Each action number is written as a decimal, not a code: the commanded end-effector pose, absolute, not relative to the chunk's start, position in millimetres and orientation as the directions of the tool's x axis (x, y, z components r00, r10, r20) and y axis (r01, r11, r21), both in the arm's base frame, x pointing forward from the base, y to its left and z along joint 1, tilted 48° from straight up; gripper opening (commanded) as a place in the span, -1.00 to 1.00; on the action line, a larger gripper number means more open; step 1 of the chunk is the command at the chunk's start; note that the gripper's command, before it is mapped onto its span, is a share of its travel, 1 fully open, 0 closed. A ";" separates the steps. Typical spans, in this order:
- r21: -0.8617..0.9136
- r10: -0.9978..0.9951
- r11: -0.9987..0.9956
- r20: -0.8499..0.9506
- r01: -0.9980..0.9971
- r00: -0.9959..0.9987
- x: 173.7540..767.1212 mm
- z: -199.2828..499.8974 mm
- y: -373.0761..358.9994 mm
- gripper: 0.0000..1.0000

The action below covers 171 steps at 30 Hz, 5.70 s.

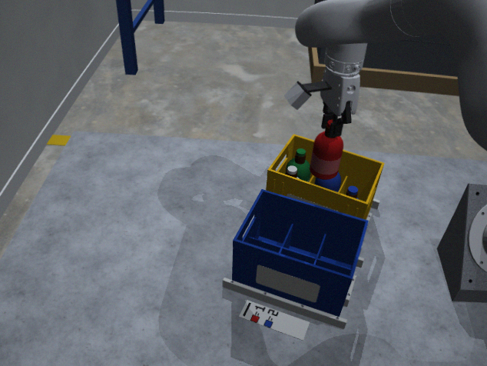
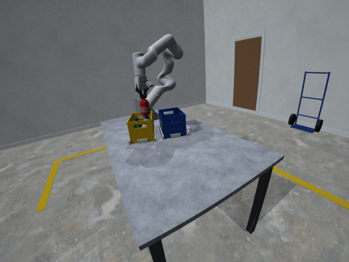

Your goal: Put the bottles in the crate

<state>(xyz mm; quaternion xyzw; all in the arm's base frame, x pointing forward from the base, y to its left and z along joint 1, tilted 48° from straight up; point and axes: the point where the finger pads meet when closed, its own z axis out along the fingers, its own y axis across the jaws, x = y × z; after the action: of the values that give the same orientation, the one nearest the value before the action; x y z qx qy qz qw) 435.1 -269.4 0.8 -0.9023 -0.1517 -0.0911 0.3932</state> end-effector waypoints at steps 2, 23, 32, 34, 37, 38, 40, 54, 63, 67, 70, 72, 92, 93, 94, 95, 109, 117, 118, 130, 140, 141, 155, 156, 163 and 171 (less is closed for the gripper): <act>-0.681 0.202 -0.646 0.285 0.346 0.937 435.5 2.2 -271.3 -1.00; -0.681 0.202 -0.646 0.285 0.346 0.937 430.1 23.8 -251.2 -1.00; -0.681 0.202 -0.646 0.285 0.346 0.937 427.6 33.9 -241.8 -1.00; -0.681 0.202 -0.646 0.285 0.346 0.937 426.9 36.8 -239.1 -1.00; -0.681 0.202 -0.646 0.285 0.346 0.937 425.8 41.1 -235.1 -1.00; -0.681 0.202 -0.646 0.285 0.346 0.937 425.4 42.5 -233.8 -1.00; -0.681 0.202 -0.646 0.285 0.346 0.937 424.7 45.4 -231.1 -1.00; -0.681 0.202 -0.646 0.285 0.346 0.937 420.4 62.7 -215.0 -1.00; -0.681 0.202 -0.646 0.285 0.346 0.937 417.8 72.7 -205.6 -1.00; -0.681 0.202 -0.646 0.285 0.346 0.937 416.4 78.5 -200.2 -1.00; -0.681 0.202 -0.646 0.285 0.346 0.937 415.3 82.8 -196.2 -1.00; -0.681 0.202 -0.646 0.285 0.346 0.937 414.6 85.7 -193.5 -1.00; -0.681 0.202 -0.646 0.285 0.346 0.937 408.0 111.6 -169.4 -1.00; -0.681 0.202 -0.646 0.285 0.346 0.937 408.0 111.6 -169.4 -1.00; -0.681 0.202 -0.646 0.285 0.346 0.937 408.0 111.6 -169.4 -1.00; -0.681 0.202 -0.646 0.285 0.346 0.937 407.7 113.0 -168.0 -1.00; -0.681 0.202 -0.646 0.285 0.346 0.937 402.6 133.2 -149.2 -1.00; -0.681 0.202 -0.646 0.285 0.346 0.937 401.3 139.7 -143.1 -1.00; -0.681 0.202 -0.646 0.285 0.346 0.937 401.3 139.8 -143.1 -1.00; -0.681 0.202 -0.646 0.285 0.346 0.937 401.6 139.6 -143.3 -1.00; -0.681 0.202 -0.646 0.285 0.346 0.937 401.9 139.3 -143.6 -1.00; -0.681 0.202 -0.646 0.285 0.346 0.937 401.9 139.2 -143.6 -1.00; -0.681 0.202 -0.646 0.285 0.346 0.937 402.0 139.1 -143.8 -1.00; -0.681 0.202 -0.646 0.285 0.346 0.937 402.0 139.1 -143.8 -1.00; -0.681 0.202 -0.646 0.285 0.346 0.937 402.0 139.0 -143.9 -1.00; -0.681 0.202 -0.646 0.285 0.346 0.937 402.2 136.9 -141.8 -1.00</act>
<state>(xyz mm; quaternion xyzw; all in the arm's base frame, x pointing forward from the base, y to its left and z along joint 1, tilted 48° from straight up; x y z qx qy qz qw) 401.6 -142.8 138.2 -0.9022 -0.1517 -0.0910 0.3933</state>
